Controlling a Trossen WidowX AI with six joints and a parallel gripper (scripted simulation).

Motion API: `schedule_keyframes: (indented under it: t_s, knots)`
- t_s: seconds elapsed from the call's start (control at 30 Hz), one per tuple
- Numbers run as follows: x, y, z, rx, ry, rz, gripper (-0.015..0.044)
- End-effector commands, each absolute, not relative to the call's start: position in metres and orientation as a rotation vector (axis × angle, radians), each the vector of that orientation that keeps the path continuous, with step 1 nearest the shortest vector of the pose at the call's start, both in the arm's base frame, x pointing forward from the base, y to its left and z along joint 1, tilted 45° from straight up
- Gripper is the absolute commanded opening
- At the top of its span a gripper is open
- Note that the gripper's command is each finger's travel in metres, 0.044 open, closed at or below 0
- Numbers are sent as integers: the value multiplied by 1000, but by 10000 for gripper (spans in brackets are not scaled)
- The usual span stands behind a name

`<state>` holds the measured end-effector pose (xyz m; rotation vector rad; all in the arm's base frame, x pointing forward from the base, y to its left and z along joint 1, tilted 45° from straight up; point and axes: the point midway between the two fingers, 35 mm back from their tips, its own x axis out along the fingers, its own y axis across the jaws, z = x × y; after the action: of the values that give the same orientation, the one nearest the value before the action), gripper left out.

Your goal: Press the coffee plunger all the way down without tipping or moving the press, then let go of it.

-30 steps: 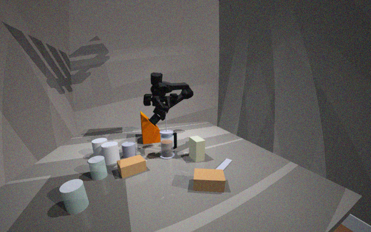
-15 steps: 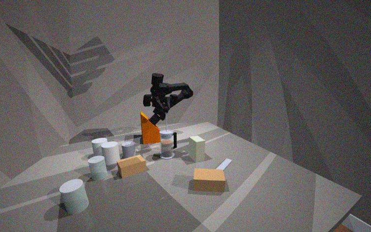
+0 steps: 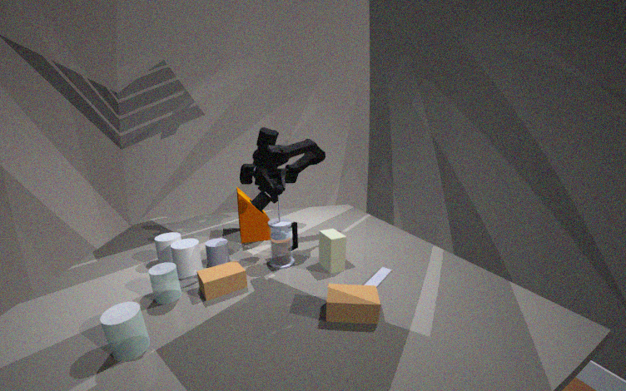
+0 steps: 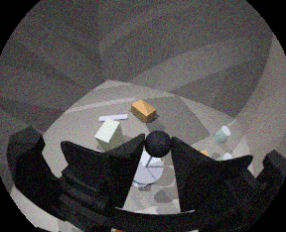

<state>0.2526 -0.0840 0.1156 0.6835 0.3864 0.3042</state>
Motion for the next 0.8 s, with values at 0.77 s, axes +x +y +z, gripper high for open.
schedule_keyframes:
  t_s: [0.77]
  knots:
    - [261,-50,68,721,416,301,125]
